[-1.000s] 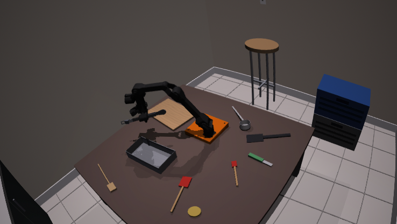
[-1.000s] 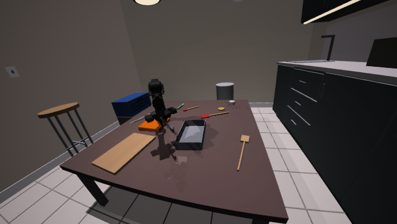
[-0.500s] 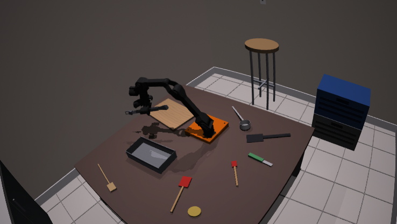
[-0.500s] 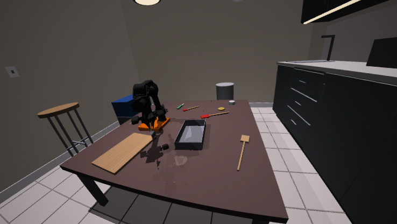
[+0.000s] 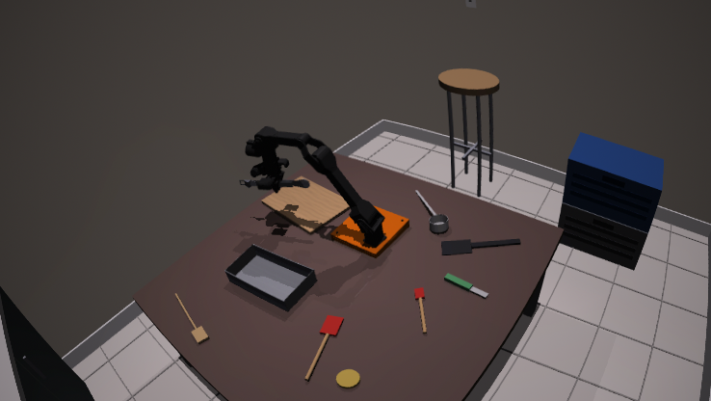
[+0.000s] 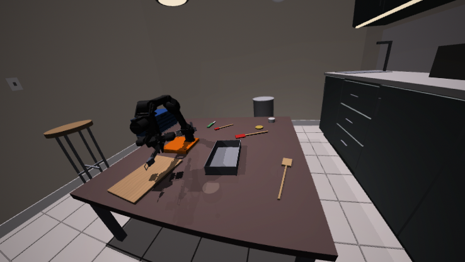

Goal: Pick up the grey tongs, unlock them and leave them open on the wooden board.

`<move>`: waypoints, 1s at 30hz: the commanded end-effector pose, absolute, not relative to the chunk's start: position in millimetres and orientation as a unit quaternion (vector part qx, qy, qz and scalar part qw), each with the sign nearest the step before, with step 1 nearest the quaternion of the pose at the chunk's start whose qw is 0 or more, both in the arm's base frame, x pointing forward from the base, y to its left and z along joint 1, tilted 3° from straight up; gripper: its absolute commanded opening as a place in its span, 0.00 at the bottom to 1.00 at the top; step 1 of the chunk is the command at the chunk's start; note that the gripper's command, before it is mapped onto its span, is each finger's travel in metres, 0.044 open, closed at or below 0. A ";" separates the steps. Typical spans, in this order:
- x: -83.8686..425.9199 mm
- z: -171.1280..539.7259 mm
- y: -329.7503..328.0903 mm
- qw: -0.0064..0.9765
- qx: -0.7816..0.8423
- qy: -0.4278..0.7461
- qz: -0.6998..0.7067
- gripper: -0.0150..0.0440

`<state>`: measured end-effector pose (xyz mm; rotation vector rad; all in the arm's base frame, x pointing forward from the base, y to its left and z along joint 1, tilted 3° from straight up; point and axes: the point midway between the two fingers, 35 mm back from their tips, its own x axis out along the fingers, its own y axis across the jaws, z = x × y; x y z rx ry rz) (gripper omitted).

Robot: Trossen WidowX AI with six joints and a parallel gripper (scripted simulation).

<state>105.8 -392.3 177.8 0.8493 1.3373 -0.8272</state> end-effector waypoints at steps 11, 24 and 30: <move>15.3 173.5 -409.1 0.571 0.449 0.530 -0.437 0.00; -72.5 168.5 -406.1 0.509 0.516 0.473 -0.501 0.00; -76.9 168.2 -405.4 0.506 0.519 0.470 -0.504 0.00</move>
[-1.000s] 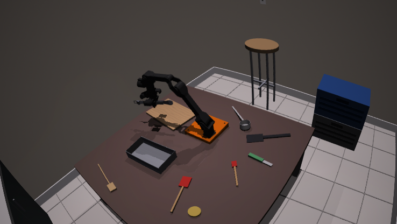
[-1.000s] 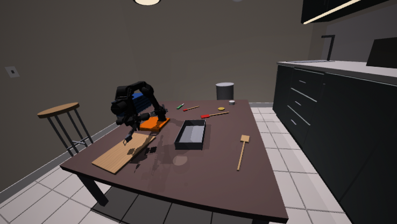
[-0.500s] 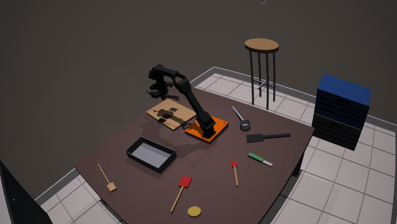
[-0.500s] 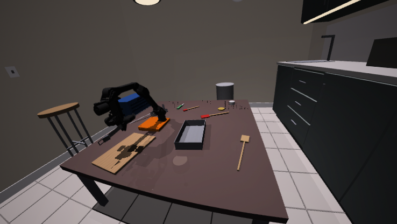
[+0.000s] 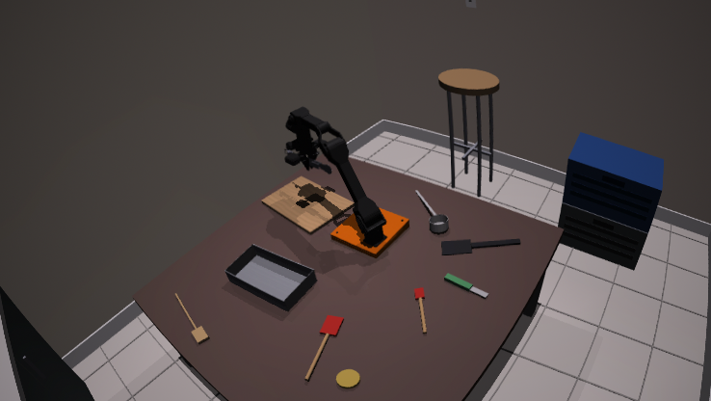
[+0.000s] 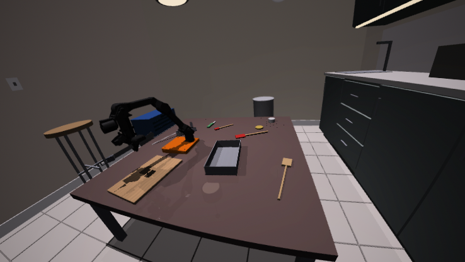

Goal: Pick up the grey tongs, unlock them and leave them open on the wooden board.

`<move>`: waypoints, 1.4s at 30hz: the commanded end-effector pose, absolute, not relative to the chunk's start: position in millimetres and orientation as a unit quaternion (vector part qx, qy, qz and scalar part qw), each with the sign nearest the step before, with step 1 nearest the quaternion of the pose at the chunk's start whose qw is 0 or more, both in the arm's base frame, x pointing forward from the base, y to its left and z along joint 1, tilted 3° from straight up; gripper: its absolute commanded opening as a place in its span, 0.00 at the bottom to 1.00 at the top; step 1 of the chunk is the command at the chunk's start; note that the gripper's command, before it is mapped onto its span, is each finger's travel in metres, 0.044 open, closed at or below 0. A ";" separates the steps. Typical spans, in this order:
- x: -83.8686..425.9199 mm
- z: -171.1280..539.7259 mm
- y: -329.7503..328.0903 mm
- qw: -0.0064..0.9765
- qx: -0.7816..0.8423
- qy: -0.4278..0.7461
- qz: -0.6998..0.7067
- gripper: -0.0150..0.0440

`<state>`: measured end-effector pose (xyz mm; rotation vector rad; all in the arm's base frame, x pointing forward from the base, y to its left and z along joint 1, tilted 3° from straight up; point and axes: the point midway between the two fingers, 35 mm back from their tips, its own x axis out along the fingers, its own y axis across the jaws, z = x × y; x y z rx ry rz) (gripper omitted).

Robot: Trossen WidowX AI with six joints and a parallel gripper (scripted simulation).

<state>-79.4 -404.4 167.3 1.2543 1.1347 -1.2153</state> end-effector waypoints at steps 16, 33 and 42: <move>-81.4 165.6 -419.8 0.543 0.475 0.414 -0.555 0.00; -85.7 166.3 -429.2 0.585 0.410 0.342 -0.610 0.00; -86.9 168.1 -429.7 0.606 0.372 0.303 -0.634 0.00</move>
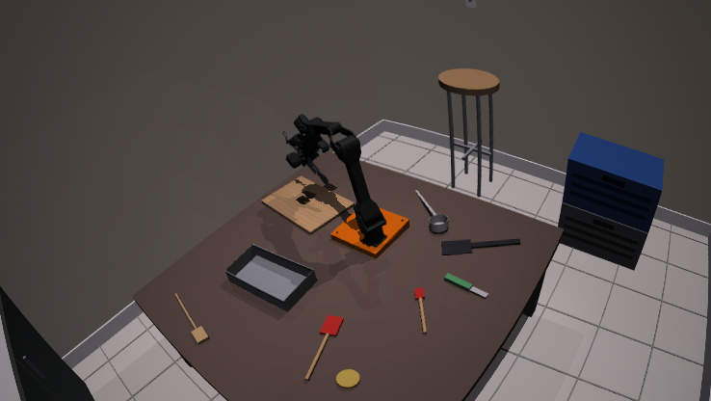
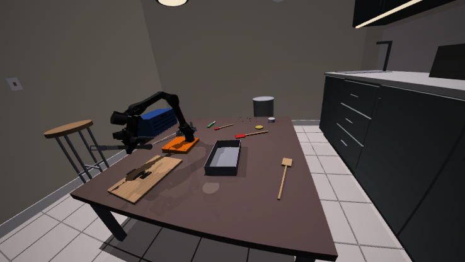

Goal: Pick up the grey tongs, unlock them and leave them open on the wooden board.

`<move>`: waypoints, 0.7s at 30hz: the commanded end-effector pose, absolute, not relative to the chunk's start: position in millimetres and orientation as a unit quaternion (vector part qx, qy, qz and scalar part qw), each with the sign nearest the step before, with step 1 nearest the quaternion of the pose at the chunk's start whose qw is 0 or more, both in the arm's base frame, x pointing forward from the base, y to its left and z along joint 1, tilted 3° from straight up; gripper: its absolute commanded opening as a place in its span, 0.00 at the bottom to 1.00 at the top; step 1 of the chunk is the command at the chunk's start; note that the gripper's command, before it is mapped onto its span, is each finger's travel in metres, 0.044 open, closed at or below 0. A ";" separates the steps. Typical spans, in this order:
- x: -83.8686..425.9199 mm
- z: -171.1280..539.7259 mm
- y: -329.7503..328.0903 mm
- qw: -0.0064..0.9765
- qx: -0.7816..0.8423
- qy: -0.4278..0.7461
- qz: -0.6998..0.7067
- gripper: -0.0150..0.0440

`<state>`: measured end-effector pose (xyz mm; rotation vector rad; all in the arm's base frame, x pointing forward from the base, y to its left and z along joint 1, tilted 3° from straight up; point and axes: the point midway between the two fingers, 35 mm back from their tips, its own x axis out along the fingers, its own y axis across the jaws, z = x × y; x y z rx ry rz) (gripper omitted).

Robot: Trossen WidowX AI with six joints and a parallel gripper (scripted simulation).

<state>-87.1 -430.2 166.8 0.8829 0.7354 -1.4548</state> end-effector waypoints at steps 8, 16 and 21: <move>-87.1 170.2 -427.5 0.623 0.337 0.269 -0.653 0.00; -86.8 172.9 -422.4 0.638 0.300 0.234 -0.670 0.00; -86.3 174.8 -417.8 0.646 0.276 0.213 -0.679 0.00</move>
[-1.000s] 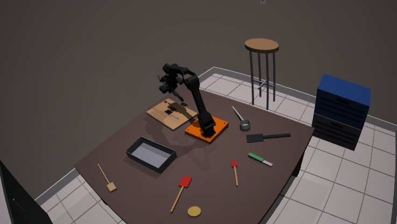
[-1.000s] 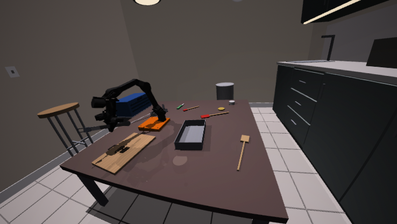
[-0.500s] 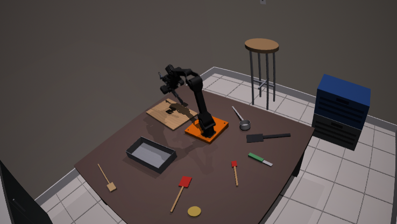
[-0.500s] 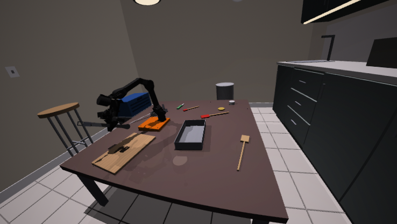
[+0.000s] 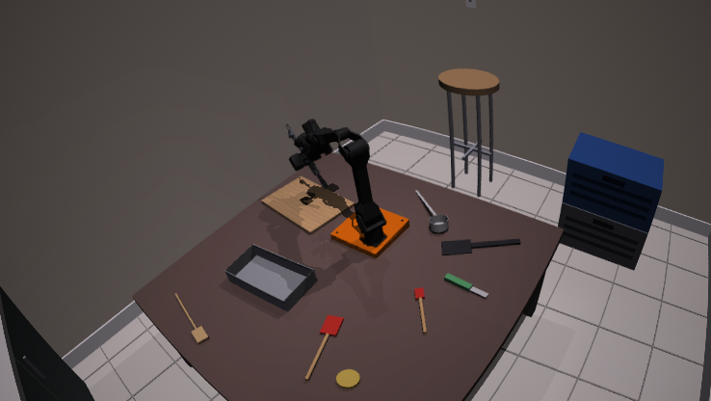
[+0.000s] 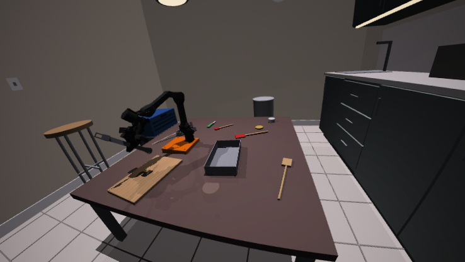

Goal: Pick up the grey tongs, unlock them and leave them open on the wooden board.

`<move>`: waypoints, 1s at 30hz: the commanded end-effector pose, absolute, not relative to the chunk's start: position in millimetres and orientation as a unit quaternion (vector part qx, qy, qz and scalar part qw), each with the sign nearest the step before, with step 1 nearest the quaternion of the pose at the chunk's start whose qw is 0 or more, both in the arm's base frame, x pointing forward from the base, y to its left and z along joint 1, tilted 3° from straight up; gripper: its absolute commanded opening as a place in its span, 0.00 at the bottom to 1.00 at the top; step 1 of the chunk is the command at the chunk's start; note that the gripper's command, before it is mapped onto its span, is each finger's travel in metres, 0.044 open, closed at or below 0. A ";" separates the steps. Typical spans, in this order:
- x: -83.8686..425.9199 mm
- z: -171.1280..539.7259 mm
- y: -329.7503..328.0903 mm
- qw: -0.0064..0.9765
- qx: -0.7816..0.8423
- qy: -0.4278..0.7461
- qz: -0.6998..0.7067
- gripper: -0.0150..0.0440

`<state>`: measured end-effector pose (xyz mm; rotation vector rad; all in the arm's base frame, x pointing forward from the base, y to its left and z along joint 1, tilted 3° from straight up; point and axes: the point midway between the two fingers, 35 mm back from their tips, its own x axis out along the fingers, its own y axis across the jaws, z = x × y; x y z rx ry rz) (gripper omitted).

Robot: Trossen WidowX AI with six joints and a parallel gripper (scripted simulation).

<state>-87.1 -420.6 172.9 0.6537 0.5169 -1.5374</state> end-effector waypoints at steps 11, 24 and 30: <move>-83.7 179.1 -403.9 0.663 0.221 0.166 -0.695 0.00; -78.0 184.0 -380.4 0.680 0.152 0.112 -0.708 0.00; -76.6 184.9 -375.1 0.683 0.139 0.102 -0.710 0.00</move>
